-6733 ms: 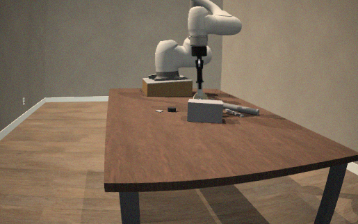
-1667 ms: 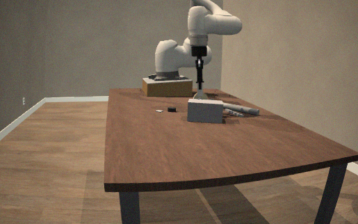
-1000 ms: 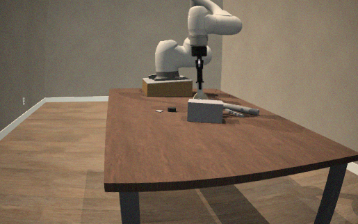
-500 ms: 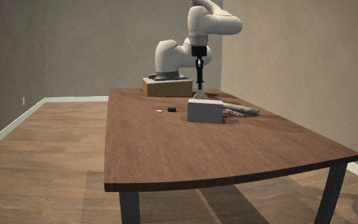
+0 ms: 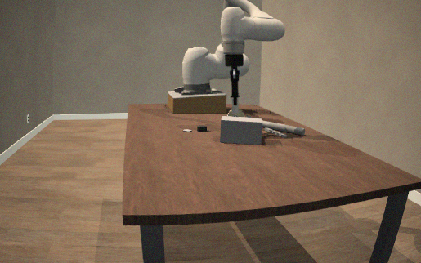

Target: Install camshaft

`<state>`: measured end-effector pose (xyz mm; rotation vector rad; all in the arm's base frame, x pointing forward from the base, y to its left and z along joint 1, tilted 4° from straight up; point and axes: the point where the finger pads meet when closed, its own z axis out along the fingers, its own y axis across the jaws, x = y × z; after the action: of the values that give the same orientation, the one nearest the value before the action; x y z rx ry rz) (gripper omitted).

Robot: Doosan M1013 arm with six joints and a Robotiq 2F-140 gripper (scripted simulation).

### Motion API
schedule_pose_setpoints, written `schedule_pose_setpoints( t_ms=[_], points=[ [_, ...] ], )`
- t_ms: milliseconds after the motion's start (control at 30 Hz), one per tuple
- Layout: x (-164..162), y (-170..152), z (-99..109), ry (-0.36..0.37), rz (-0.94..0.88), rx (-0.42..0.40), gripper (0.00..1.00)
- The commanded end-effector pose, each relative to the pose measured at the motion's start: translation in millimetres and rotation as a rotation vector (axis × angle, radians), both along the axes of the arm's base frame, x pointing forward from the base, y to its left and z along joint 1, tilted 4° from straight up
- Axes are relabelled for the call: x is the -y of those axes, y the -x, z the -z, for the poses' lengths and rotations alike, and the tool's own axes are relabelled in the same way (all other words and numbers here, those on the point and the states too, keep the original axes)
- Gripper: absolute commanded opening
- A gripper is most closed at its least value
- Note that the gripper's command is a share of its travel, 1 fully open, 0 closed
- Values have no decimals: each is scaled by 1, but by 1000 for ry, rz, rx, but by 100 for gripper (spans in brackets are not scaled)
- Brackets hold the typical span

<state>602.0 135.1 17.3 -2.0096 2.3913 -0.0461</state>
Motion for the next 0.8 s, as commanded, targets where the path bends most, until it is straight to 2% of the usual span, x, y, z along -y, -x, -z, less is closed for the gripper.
schedule_pose_setpoints(
  t_ms=[0,767],
  points=[
    [1,-3,-1,-6,8,-2,5],
    [2,-9,-1,-6,8,-2,5]
  ],
)
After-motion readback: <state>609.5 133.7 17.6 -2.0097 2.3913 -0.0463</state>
